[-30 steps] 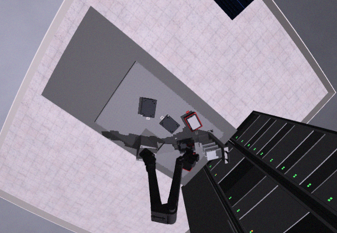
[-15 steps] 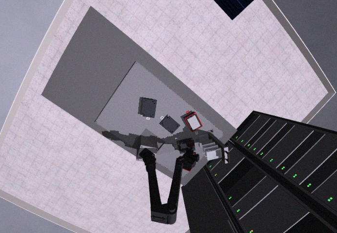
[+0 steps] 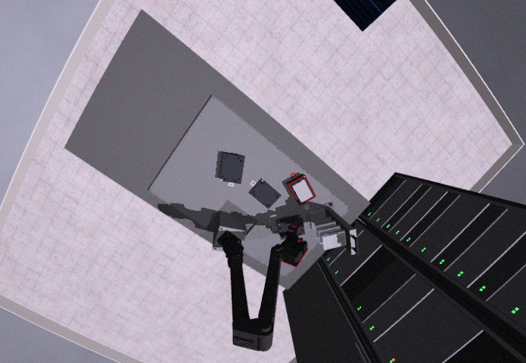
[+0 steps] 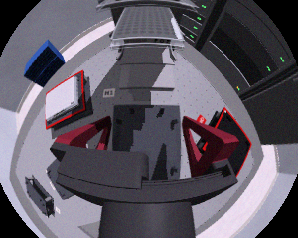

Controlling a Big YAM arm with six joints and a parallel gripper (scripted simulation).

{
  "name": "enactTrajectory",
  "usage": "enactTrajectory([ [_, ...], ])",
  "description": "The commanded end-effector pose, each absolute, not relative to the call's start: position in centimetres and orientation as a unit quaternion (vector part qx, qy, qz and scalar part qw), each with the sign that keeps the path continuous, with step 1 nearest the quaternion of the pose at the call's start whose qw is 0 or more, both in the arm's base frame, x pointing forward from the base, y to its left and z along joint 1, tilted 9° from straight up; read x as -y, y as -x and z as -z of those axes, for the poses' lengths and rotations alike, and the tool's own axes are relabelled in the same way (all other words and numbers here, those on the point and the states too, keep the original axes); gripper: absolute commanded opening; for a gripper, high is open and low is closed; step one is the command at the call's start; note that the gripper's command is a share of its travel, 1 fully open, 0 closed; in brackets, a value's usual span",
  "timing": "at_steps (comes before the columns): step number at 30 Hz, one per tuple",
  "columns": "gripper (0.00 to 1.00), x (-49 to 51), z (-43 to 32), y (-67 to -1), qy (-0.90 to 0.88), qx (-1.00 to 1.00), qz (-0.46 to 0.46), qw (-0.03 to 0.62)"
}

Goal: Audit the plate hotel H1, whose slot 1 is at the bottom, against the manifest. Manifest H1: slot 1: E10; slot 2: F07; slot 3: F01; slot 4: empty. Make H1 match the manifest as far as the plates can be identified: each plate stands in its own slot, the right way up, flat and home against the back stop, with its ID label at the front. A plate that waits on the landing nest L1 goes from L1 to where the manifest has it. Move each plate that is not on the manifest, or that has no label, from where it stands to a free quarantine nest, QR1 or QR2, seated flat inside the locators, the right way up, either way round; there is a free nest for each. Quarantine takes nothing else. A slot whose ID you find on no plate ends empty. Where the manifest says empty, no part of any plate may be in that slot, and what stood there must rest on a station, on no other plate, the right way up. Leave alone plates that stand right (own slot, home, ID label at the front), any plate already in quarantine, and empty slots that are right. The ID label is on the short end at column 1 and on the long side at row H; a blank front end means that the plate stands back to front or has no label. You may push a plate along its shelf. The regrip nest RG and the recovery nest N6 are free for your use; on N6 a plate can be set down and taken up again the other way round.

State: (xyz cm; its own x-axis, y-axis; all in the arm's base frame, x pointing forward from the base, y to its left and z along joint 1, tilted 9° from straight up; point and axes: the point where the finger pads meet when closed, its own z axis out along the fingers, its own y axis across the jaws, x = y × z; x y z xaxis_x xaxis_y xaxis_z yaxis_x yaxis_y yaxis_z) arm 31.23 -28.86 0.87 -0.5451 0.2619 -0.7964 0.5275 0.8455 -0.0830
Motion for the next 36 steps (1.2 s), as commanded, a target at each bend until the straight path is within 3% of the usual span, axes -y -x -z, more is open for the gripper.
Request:
enactTrajectory([
  [1,1.0,29.3,-2.2,-30.8,-0.223,-0.855,0.173,0.435],
  [36,1.0,26.5,-4.5,-27.1,-0.226,-0.862,0.165,0.423],
])
